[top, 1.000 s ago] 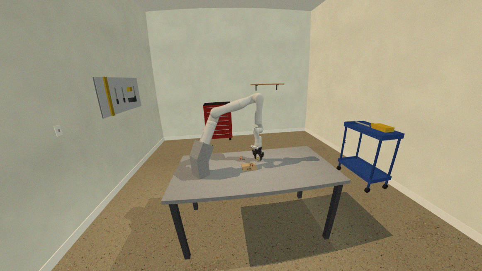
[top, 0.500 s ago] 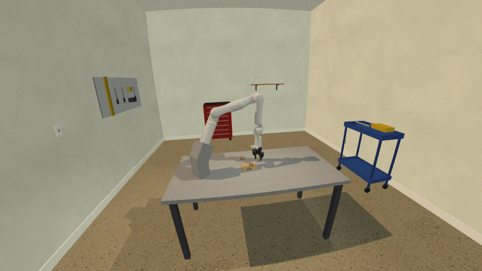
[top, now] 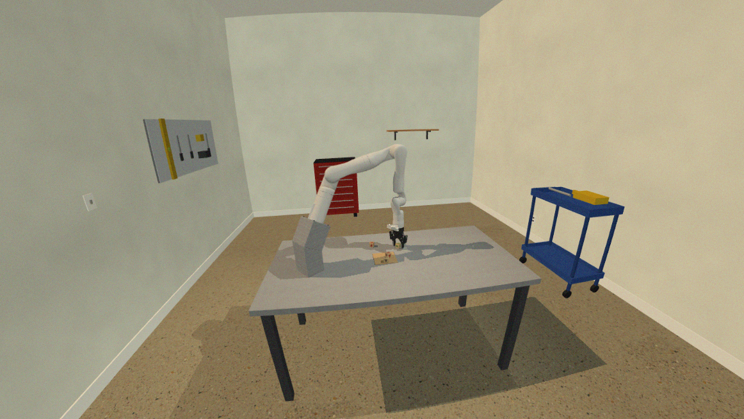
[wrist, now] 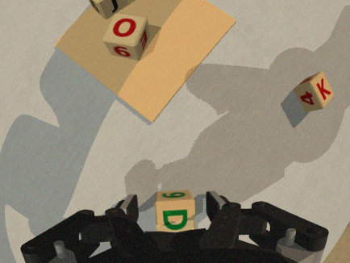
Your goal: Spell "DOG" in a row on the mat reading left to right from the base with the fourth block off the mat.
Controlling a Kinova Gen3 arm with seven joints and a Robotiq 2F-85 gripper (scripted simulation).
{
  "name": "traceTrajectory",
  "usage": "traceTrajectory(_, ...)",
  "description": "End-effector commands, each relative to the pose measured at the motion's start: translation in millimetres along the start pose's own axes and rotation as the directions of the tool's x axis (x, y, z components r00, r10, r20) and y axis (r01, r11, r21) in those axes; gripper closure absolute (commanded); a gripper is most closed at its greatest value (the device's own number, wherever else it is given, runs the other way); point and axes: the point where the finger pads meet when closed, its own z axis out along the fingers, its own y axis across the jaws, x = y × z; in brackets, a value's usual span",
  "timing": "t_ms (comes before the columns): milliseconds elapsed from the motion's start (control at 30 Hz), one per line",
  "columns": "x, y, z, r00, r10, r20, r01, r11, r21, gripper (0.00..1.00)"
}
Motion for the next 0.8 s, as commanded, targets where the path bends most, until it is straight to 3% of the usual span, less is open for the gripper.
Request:
traceTrajectory(0,-0.9,-4.0,-0.2,1.000,-0.008,0.003,0.008,1.000,0.009,0.33)
traceTrajectory(33,-0.9,-4.0,-0.2,1.000,-0.008,0.003,0.008,1.000,0.009,0.54)
traceTrajectory(567,-0.9,-4.0,-0.2,1.000,-0.008,0.003,0.008,1.000,0.009,0.54)
traceTrajectory(600,-0.9,-4.0,-0.2,1.000,-0.008,0.003,0.008,1.000,0.009,0.74)
traceTrajectory(767,-0.9,-4.0,-0.2,1.000,-0.008,0.003,0.008,1.000,0.009,0.74)
